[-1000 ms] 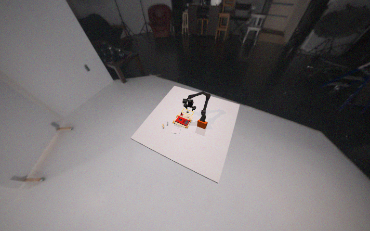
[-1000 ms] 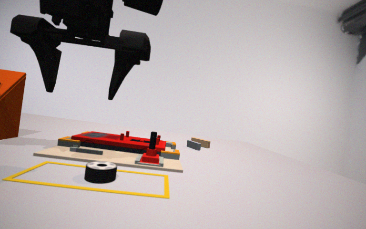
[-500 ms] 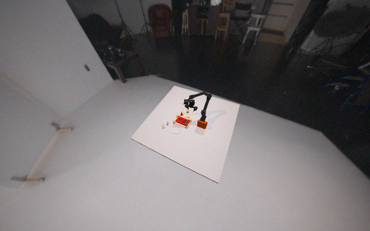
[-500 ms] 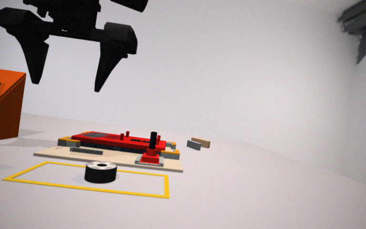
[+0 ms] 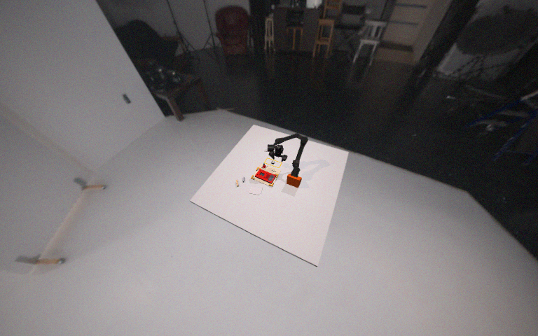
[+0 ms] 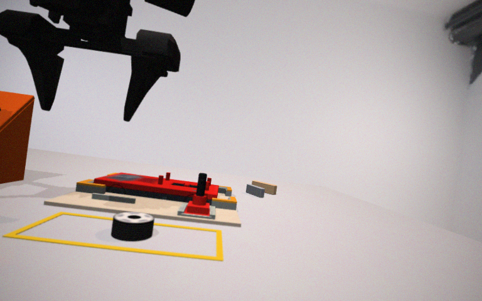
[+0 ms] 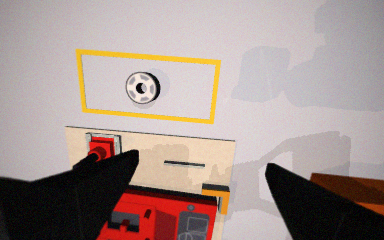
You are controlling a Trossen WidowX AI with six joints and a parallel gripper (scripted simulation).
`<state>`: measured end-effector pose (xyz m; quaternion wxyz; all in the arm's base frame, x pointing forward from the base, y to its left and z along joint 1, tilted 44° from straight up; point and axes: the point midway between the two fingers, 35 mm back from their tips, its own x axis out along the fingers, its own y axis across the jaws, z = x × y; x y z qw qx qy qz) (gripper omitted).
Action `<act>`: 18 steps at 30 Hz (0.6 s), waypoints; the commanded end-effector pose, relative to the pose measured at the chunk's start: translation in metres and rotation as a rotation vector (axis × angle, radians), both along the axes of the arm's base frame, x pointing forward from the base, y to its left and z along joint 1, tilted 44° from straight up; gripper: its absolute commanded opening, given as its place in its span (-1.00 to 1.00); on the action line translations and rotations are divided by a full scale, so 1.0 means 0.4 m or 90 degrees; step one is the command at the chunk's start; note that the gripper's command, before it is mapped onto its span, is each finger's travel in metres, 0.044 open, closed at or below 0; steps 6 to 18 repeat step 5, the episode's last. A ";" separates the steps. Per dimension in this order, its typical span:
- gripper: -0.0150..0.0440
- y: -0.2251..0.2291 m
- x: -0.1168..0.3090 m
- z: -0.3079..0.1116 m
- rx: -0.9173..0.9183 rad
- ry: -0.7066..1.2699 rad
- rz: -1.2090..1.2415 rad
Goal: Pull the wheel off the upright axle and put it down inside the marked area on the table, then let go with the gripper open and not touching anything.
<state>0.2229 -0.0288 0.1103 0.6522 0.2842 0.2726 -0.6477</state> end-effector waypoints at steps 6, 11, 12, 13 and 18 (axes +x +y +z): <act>1.00 0.000 -0.004 -0.002 0.002 0.003 -0.002; 1.00 0.000 -0.004 -0.002 0.002 0.003 -0.002; 1.00 0.000 -0.004 -0.002 0.002 0.003 -0.002; 1.00 0.000 -0.004 -0.002 0.002 0.003 -0.002; 1.00 0.000 -0.004 -0.002 0.002 0.003 -0.002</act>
